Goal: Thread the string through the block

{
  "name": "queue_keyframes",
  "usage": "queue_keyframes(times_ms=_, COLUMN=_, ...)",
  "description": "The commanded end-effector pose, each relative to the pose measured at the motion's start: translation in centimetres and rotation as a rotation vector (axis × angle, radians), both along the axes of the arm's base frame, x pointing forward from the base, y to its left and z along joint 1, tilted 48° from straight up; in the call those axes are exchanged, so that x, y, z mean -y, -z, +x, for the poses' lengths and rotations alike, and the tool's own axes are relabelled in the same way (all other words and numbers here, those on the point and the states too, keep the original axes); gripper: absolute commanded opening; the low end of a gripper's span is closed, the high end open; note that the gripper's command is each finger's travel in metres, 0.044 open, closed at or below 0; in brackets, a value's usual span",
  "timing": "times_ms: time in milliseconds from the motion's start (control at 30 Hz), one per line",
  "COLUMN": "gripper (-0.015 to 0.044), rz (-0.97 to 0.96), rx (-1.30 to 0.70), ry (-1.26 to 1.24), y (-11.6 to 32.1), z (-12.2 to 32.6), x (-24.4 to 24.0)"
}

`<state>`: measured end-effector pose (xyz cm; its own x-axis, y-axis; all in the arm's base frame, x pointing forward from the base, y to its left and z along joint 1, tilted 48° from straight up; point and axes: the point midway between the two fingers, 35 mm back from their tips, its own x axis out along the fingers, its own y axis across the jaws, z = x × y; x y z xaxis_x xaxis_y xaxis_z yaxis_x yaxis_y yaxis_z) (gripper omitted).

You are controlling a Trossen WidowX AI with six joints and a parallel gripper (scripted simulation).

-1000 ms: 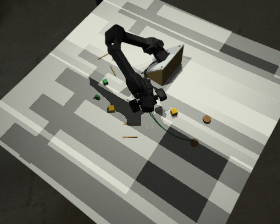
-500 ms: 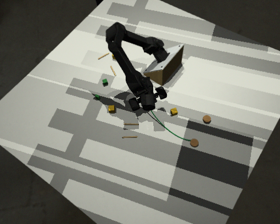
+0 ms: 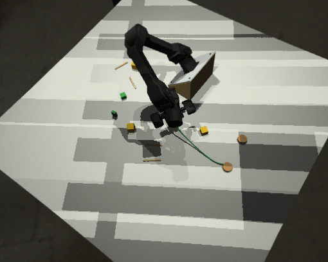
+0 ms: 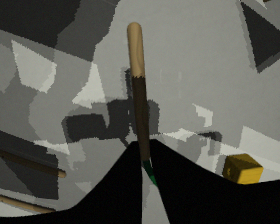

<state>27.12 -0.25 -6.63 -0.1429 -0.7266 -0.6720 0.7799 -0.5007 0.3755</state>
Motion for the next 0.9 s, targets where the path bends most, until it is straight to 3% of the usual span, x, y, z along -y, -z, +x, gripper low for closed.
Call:
queue_keyframes(times_ms=0, gripper=0.0000, rz=0.000, rx=0.000, ry=0.000, y=0.0, z=0.0, x=0.0)
queue_keyframes(times_ms=167, gripper=0.0000, rz=0.003, rx=-0.017, ry=-0.016, y=0.0, z=0.0, x=0.0)
queue_keyframes(times_ms=867, gripper=0.0000, rz=0.111, rx=-0.550, ry=-0.513, y=0.9, z=1.5, x=-0.9)
